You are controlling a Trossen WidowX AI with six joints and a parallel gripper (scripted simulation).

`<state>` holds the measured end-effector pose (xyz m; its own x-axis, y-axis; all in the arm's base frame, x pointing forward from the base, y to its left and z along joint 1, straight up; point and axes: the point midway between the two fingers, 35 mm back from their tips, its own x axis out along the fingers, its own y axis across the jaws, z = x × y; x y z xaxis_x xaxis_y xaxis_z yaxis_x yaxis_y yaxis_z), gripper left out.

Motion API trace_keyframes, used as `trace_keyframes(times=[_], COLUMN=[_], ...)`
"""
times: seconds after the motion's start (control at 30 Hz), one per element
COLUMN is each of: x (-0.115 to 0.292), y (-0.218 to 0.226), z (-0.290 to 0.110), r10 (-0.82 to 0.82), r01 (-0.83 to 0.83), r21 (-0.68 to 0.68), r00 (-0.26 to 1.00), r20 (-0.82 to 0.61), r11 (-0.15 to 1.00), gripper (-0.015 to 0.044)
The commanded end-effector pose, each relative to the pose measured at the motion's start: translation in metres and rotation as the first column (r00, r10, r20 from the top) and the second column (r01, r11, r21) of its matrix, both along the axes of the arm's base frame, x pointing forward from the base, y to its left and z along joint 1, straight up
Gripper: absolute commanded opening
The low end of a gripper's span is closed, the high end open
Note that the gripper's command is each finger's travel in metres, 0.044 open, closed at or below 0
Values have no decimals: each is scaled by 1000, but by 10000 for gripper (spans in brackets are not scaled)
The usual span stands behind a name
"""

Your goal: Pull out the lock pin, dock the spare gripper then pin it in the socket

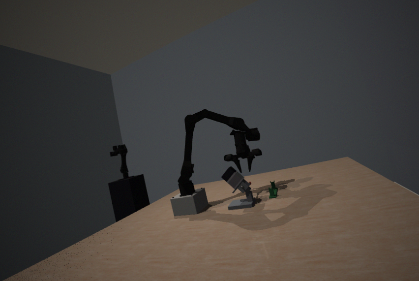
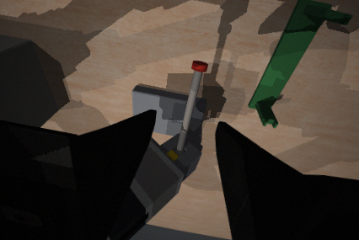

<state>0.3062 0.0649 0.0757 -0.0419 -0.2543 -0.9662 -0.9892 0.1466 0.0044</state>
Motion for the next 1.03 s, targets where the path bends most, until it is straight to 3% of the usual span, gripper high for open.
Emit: trace_keyframes(times=[0.0, 0.23, 1.0], x=[0, 0, 0], y=[-1, -1, -1], z=[-1, -1, -1], r10=[-1, -1, -1], r01=[1, 1, 1], r21=[0, 0, 0], r00=[1000, 1000, 1000], r20=[-1, -1, -1], r11=[1000, 1000, 1000], gripper=[253, 436, 440])
